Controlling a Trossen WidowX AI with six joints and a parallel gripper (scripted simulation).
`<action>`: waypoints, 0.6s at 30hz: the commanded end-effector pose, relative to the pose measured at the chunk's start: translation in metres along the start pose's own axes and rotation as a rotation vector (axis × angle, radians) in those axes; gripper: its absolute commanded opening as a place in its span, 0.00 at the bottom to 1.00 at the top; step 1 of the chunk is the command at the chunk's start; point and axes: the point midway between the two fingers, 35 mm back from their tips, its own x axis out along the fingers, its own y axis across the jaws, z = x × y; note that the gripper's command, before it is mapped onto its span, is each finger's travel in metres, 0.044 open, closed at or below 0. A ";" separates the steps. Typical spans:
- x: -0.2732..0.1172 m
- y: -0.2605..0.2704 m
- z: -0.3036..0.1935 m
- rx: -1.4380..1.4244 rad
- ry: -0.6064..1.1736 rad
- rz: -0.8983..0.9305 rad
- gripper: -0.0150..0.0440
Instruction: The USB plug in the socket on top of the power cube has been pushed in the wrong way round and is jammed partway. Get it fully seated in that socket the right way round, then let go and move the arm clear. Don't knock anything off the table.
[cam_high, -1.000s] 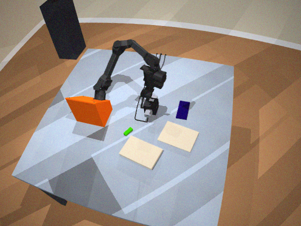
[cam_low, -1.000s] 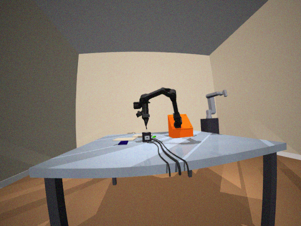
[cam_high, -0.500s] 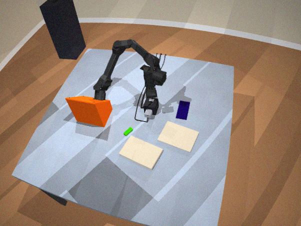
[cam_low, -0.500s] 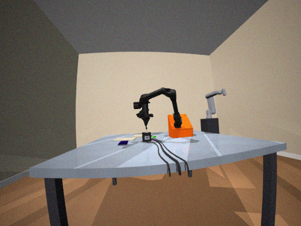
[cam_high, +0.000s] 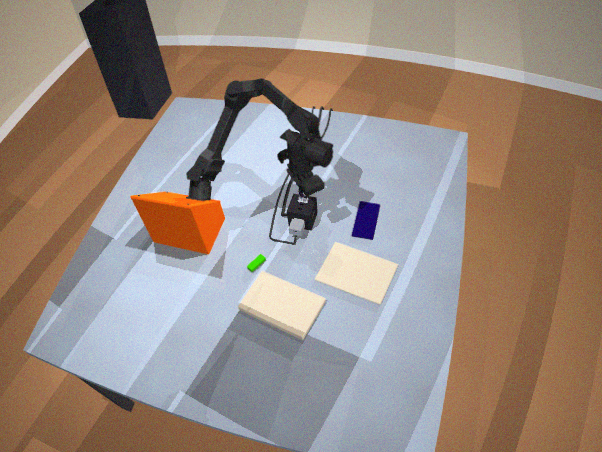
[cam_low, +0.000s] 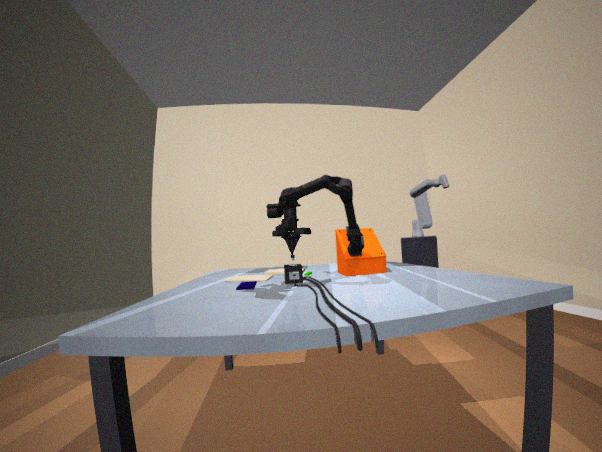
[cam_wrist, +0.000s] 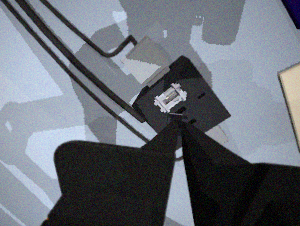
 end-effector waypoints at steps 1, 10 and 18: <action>0.000 0.000 0.000 -0.108 0.000 0.000 0.25; 0.000 0.000 0.000 -0.343 0.000 0.000 0.25; 0.000 0.000 0.000 -0.553 0.000 0.000 0.25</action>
